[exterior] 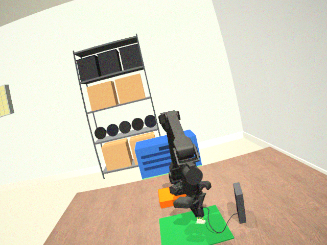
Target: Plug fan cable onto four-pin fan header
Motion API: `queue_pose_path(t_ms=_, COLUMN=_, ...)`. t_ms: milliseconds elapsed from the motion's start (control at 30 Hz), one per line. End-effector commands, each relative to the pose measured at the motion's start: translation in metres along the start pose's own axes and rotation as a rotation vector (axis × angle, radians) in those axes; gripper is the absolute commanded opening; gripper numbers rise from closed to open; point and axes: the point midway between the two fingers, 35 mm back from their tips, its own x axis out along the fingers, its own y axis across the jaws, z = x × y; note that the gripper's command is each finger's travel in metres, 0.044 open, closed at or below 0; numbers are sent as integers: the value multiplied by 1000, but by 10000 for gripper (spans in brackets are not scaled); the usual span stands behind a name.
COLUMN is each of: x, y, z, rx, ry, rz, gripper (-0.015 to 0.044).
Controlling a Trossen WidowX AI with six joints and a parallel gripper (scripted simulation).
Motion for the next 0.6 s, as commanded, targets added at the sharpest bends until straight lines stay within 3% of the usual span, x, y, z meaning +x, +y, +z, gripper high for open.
queue_pose_path(t_ms=0, x=0, y=-1, z=2, rx=-2, ry=-2, rz=2, gripper=0)
queue_pose_path(t_ms=567, x=3, y=0, z=1, rx=-1, ry=-2, rz=2, gripper=0)
